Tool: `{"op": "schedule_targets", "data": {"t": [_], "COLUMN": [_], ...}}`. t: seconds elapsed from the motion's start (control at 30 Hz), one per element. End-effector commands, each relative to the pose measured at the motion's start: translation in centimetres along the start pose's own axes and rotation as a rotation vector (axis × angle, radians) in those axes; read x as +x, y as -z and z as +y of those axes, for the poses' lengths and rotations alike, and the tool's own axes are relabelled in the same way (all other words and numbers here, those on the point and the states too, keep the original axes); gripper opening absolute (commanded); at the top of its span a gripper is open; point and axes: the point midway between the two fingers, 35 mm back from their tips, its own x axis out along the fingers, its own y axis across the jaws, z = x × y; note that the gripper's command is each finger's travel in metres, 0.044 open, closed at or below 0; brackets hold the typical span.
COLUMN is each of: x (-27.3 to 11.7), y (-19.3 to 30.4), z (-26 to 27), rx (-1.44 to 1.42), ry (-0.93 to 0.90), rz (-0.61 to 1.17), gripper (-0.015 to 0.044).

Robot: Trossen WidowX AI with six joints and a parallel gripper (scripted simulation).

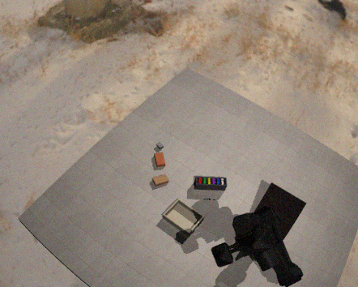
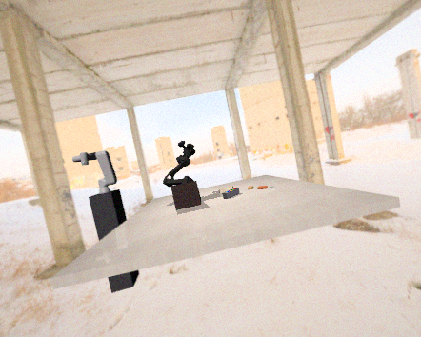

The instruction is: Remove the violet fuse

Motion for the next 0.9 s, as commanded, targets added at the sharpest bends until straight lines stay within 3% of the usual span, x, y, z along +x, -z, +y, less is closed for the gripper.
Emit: {"op": "schedule_targets", "data": {"t": [0.0, 0.4, 0.63, 0.87], "x": [0.0, -1.4, -6.3, -14.4], "y": [-0.2, -14.7, -25.2, -33.4], "z": [-0.1, -4.4, -7.5, -10.6], "rx": [0.002, -0.211, -0.417, -0.541], "ry": [0.004, 0.251, 0.550, 0.950], "rz": [-0.006, -0.413, -0.702, -0.911], "gripper": [0.0374, 0.0071, 0.0071, 0.0071]}}
